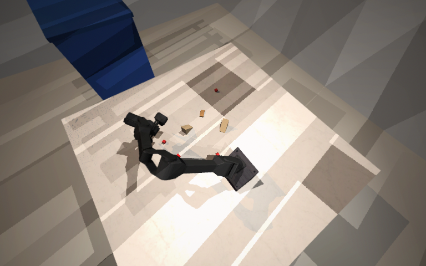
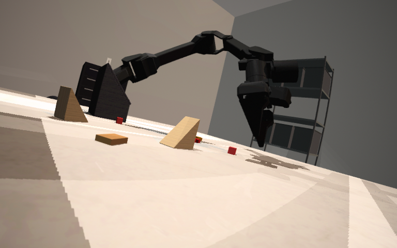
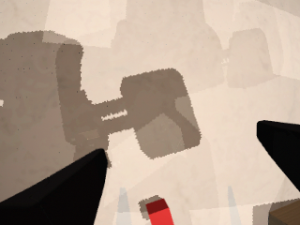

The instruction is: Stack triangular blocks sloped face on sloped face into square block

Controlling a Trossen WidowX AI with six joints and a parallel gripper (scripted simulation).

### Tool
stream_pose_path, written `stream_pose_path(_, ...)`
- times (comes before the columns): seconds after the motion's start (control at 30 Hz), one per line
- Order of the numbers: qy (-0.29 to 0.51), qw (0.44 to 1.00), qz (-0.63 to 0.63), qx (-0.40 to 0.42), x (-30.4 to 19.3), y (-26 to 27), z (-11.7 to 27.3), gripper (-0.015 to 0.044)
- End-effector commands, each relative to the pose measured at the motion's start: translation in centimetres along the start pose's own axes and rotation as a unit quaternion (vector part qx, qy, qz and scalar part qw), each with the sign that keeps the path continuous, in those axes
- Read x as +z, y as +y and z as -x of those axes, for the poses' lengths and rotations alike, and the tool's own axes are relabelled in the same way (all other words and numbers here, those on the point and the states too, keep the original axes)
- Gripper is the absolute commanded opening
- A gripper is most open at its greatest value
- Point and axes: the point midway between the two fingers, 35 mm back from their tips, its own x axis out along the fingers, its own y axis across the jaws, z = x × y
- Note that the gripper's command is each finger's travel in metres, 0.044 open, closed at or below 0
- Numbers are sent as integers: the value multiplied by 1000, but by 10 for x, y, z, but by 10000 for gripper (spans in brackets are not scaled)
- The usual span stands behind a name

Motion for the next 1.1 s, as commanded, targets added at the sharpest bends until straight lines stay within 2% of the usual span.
stream_pose_path(0.0,61,980,-188,-9,-30,-46,7,440)
stream_pose_path(0.13,121,890,-439,-23,-67,-94,29,440)
stream_pose_path(0.27,166,729,-663,-31,-101,-126,57,440)
stream_pose_path(0.33,177,666,-724,-32,-110,-133,66,440)
stream_pose_path(0.63,179,657,-731,-32,-111,-134,67,440)
stream_pose_path(1.07,178,658,-731,-33,-113,-132,46,440)
